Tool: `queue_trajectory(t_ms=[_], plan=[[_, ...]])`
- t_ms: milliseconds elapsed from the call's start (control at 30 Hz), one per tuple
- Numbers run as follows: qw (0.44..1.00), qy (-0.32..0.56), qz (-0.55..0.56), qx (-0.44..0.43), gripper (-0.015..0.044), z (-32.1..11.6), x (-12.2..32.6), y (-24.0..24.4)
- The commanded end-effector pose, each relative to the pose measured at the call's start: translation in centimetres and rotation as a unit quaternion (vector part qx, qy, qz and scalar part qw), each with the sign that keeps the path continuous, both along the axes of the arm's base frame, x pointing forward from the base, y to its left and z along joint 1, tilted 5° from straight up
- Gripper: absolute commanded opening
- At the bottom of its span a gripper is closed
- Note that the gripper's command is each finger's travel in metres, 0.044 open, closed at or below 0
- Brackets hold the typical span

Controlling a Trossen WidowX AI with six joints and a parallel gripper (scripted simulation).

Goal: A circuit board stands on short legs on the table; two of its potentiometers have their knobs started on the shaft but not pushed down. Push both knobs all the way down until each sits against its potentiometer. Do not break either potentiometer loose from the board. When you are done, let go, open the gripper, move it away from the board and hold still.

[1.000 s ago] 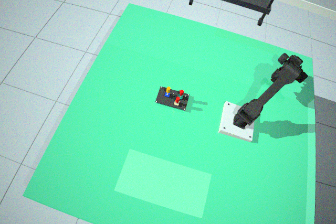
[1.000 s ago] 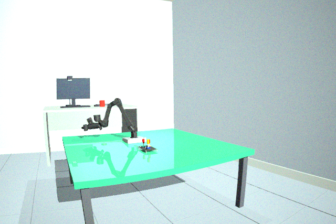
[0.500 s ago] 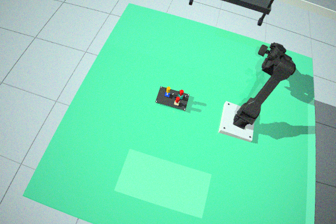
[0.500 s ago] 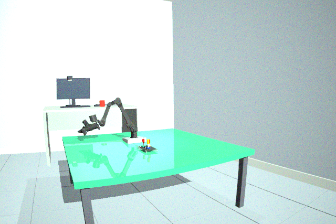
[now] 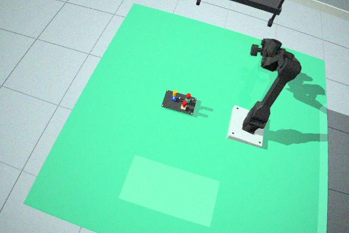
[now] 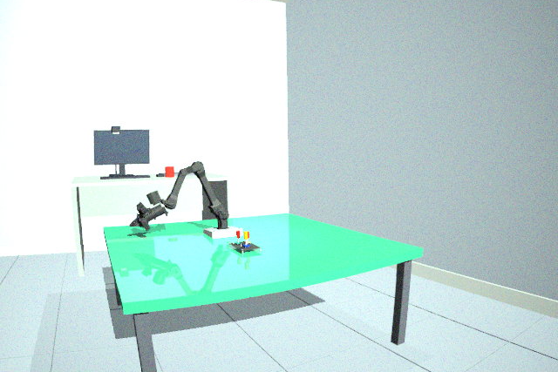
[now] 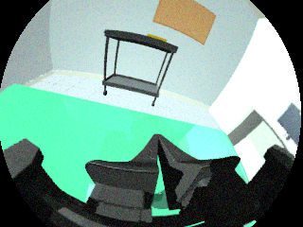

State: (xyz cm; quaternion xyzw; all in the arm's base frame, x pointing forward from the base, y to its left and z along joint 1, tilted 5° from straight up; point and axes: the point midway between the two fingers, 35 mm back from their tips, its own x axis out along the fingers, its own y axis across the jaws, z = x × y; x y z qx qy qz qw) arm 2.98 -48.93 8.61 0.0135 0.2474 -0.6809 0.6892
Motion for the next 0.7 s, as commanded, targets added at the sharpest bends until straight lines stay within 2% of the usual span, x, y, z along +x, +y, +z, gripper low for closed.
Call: queue_trajectory(t_ms=[0,667], plan=[[0.998,0.024,0.046,0.017,0.0,0.2,3.3,0.2],[0.947,0.146,0.263,0.112,0.0,-1.0,18.5,5.6]])
